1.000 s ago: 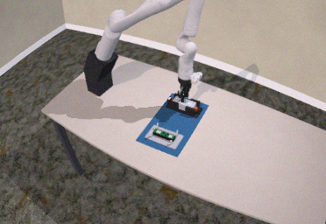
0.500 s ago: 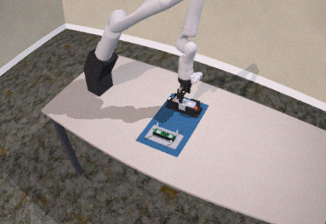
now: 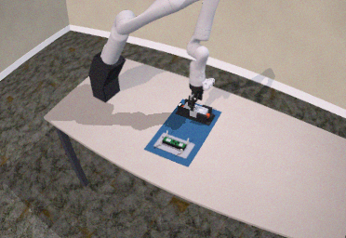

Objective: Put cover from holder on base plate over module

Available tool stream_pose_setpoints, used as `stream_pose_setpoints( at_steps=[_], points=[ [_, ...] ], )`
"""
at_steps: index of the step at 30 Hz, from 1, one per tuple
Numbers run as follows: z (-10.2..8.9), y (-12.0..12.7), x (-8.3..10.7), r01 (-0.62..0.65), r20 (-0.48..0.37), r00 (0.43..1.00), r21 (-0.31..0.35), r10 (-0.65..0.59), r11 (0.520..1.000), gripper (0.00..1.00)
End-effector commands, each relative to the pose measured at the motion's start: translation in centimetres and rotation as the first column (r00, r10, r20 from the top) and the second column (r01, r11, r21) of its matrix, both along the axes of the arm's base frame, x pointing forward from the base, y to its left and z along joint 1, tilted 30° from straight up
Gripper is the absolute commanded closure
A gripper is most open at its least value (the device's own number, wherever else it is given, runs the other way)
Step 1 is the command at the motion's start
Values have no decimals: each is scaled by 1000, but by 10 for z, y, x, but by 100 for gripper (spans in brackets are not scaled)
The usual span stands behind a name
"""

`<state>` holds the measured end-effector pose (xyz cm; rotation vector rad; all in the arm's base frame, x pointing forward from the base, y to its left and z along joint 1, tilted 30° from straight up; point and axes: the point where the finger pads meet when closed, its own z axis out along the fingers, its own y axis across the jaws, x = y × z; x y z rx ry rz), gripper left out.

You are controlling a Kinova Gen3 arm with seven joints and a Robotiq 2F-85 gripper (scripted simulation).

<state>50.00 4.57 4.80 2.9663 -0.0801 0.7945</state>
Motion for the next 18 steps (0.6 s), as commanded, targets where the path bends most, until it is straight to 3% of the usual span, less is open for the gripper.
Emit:
stream_pose_setpoints(
  at_steps=[1, 5, 18],
  points=[
    [-17, -3, 9, 1, -1, 1000, -5, -1, 1000, 0],
    [-34, -4, 18, -2, -2, 1000, -7, 2, 1000, 0],
    [-36, -4, 19, -3, -4, 1000, -6, 3, 1000, 0]
  ],
)
